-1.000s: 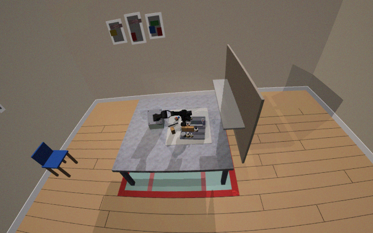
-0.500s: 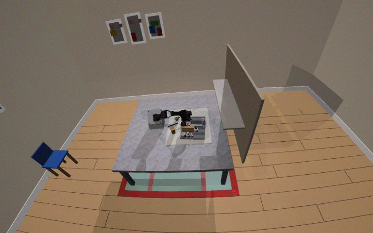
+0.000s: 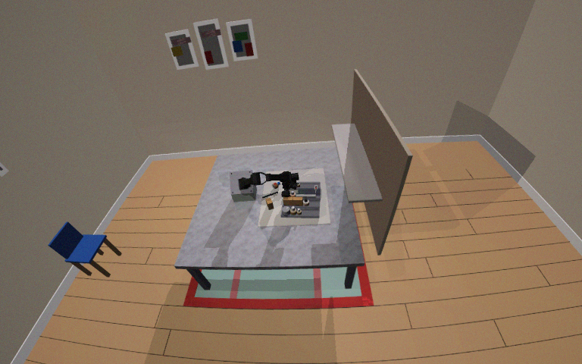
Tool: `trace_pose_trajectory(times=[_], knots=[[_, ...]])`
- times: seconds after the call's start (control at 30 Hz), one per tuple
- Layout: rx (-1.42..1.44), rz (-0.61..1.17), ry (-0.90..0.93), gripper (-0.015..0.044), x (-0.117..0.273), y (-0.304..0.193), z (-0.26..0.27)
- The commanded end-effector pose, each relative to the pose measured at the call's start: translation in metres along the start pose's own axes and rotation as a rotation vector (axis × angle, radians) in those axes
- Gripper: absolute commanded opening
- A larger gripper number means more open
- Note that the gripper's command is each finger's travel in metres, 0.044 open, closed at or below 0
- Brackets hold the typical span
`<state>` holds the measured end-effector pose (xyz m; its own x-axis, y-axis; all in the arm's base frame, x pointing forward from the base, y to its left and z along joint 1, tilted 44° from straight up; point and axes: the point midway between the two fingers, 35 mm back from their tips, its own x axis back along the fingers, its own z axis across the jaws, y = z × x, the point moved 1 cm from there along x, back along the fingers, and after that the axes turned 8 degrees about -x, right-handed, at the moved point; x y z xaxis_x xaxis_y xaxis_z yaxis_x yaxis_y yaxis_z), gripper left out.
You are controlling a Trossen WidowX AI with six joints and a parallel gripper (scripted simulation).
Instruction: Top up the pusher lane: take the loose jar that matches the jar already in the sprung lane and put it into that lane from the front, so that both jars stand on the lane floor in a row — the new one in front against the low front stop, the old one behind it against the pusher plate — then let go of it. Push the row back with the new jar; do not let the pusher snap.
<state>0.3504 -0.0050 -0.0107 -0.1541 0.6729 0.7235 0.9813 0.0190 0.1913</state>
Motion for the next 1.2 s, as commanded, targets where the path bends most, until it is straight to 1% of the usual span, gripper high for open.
trace_pose_trajectory(times=[0.0,1.17], knots=[[-0.007,-0.007,-0.006,0.0,0.0,0.0006,-0.0011],[-0.006,-0.007,-0.006,0.0,-0.0001,-0.0055,-0.0005]])
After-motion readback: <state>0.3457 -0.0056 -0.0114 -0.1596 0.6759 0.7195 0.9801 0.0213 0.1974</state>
